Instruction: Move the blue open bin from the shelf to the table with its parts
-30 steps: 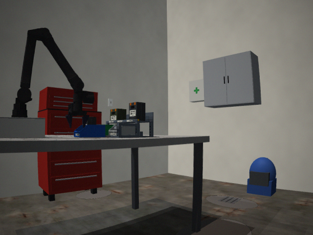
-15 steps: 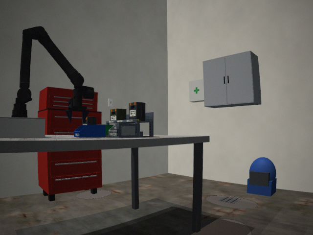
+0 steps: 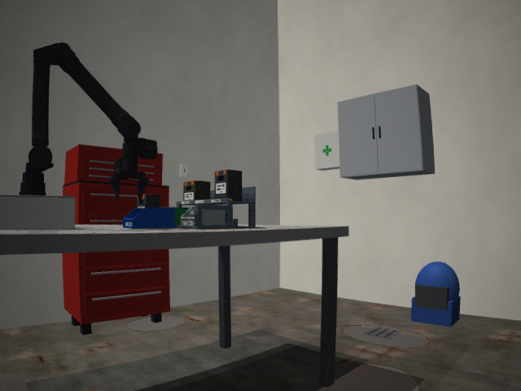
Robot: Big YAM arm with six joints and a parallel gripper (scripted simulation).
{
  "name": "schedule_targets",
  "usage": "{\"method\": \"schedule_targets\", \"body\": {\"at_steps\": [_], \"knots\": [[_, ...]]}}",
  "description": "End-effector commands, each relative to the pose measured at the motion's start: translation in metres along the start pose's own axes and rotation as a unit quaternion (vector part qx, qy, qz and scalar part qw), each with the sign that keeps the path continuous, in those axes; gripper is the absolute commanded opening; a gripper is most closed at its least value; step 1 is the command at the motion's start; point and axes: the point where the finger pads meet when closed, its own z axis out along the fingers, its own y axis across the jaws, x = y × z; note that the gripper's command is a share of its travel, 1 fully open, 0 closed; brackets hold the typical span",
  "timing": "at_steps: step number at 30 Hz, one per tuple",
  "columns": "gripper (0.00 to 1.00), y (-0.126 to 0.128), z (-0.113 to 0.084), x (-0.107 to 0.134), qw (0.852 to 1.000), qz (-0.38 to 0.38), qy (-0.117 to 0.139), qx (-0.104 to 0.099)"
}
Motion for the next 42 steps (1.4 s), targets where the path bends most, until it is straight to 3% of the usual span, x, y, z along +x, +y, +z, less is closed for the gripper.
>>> {"method": "schedule_targets", "body": {"at_steps": [1, 6, 7, 42], "knots": [[0.90, -0.0200, -0.0130, 0.0076, 1.000, 0.002, 0.003, 0.014], [0.90, -0.0187, -0.0141, 0.0073, 1.000, 0.002, 0.004, 0.015], [0.00, -0.0190, -0.0141, 0.0074, 1.000, 0.002, 0.004, 0.016], [0.00, -0.0191, -0.0141, 0.0074, 1.000, 0.002, 0.004, 0.016]]}}
